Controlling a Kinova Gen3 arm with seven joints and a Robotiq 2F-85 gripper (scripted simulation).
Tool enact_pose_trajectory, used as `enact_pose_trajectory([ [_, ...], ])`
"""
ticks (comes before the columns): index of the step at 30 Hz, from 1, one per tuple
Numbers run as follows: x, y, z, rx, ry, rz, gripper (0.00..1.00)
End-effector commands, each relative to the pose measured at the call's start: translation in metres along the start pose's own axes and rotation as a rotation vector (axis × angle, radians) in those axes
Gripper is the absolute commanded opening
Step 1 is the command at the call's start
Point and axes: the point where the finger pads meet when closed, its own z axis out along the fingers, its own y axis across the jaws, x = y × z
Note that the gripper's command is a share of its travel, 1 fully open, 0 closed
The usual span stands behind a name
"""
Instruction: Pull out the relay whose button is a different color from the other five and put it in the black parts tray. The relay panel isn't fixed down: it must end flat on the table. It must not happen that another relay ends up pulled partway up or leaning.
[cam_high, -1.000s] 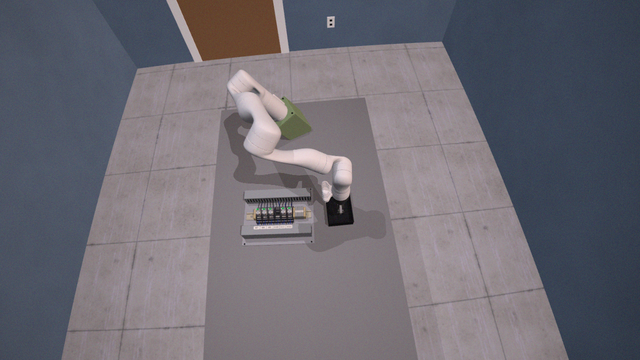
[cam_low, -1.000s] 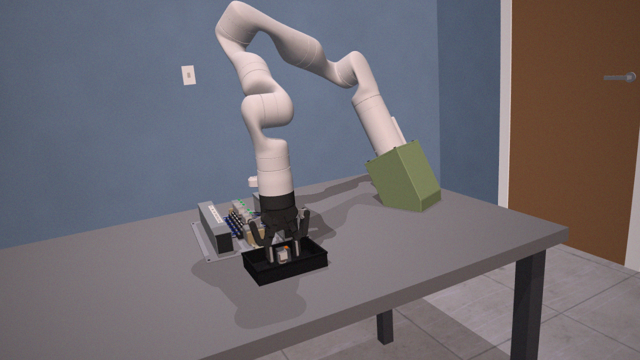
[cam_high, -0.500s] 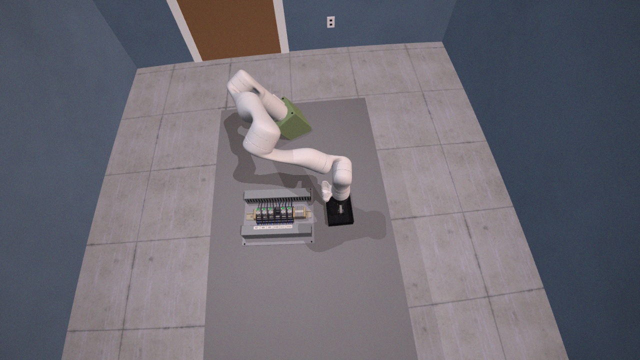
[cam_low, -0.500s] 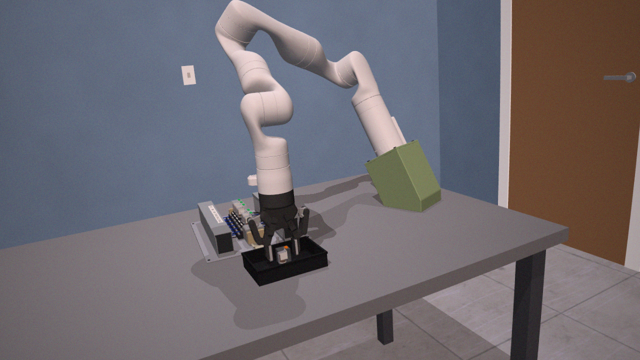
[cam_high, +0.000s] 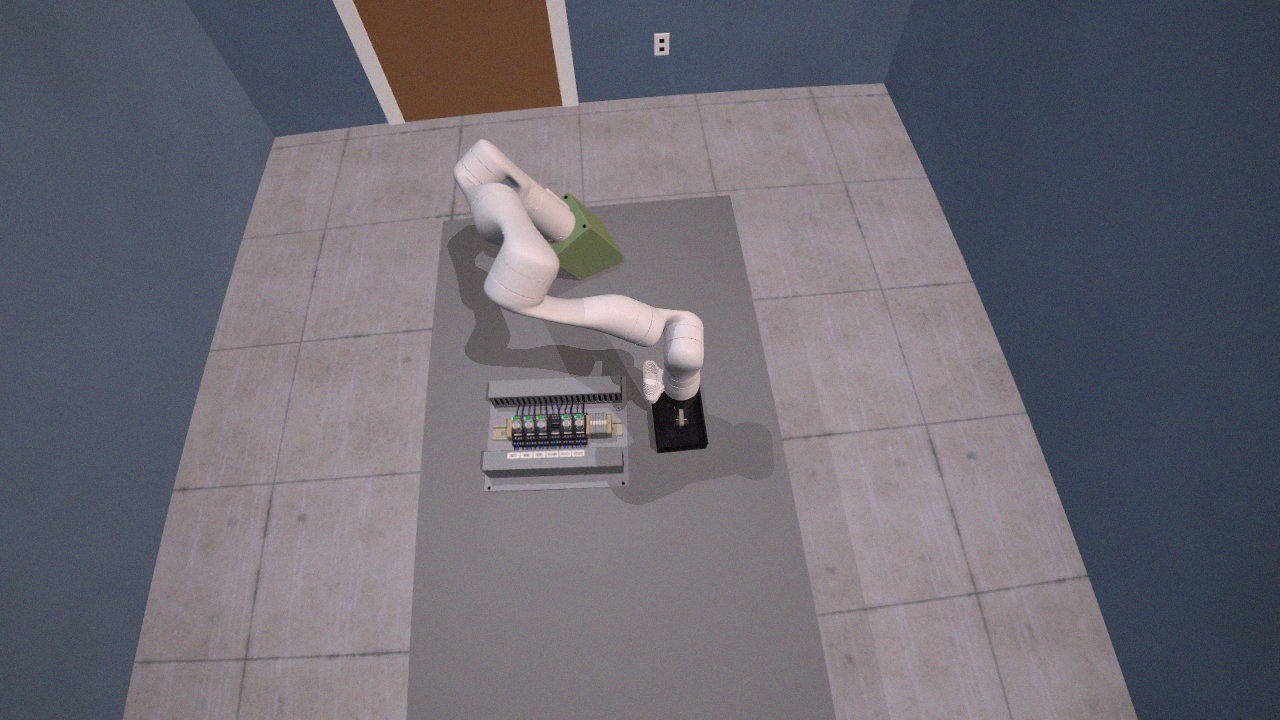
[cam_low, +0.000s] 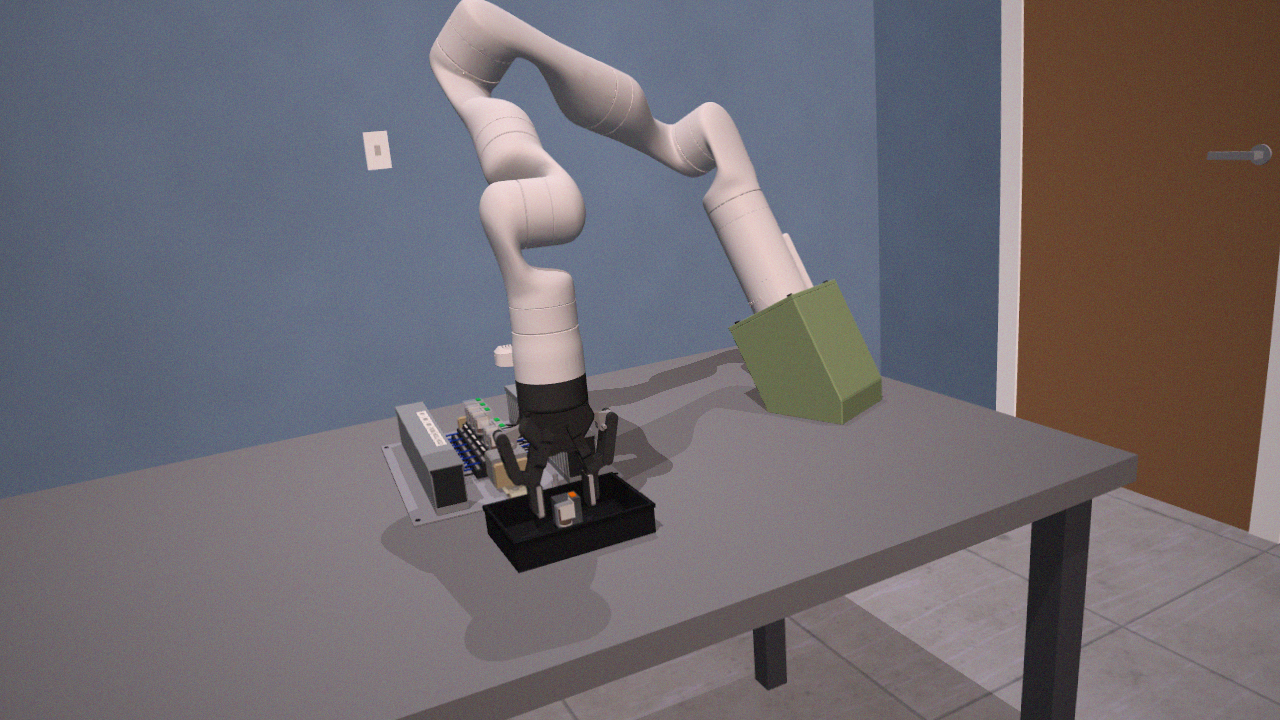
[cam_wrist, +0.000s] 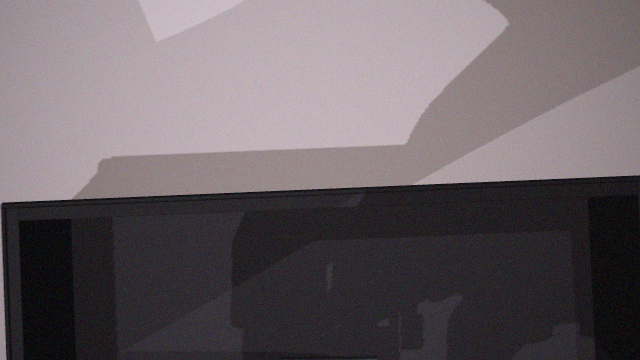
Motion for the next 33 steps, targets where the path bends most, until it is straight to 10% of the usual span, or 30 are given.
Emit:
enact_pose_trajectory([
  [1,0.001,0.002,-0.005,-0.002,0.002,-0.006,0.61],
  [33,0.001,0.002,-0.018,-0.002,0.002,-0.006,0.61],
])
